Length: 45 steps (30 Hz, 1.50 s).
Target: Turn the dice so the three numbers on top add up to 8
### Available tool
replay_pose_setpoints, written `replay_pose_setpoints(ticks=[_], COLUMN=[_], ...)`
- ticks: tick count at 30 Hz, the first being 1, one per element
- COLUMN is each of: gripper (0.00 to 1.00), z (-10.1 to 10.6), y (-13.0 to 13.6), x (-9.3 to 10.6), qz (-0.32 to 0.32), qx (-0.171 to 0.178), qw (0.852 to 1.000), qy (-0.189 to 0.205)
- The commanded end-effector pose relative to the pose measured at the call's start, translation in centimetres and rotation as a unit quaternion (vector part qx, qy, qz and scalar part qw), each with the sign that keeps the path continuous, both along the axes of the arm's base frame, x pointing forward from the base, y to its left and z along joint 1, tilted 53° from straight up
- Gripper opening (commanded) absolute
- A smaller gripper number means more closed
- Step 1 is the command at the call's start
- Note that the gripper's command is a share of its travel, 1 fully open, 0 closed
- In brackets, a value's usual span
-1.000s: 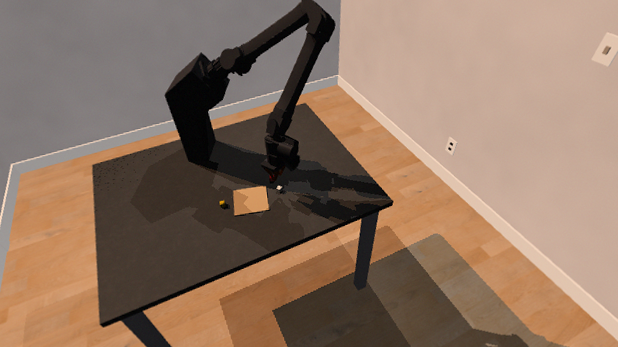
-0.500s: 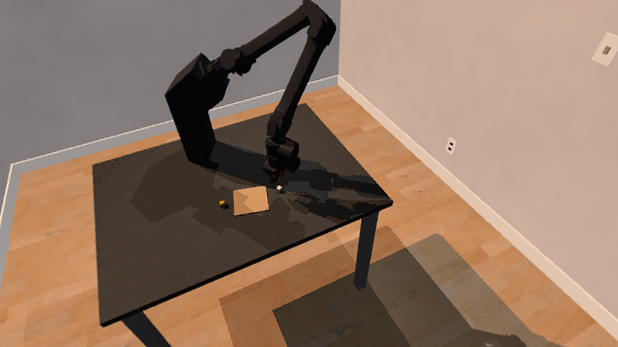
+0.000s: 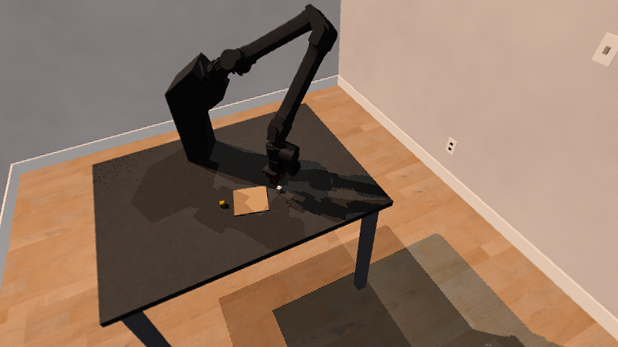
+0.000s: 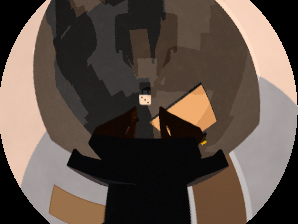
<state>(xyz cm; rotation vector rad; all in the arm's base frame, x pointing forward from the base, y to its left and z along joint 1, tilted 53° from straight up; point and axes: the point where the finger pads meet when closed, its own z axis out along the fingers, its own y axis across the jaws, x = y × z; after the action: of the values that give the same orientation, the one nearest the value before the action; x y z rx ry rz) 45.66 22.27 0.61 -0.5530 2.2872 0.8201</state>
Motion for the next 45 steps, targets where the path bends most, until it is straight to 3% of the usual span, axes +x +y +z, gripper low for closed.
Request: replay_pose_setpoints(ticks=[1,20,45], gripper=[0.34,0.34,0.34], z=[-0.4,-1.4,-1.3], y=[1.3,2.4,2.4], x=[0.1,0.7,0.7], qz=[0.005,0.006,0.007], qx=[0.003,0.003,0.003], qw=[1.0,1.0,1.0], qy=[0.0,0.001,0.0])
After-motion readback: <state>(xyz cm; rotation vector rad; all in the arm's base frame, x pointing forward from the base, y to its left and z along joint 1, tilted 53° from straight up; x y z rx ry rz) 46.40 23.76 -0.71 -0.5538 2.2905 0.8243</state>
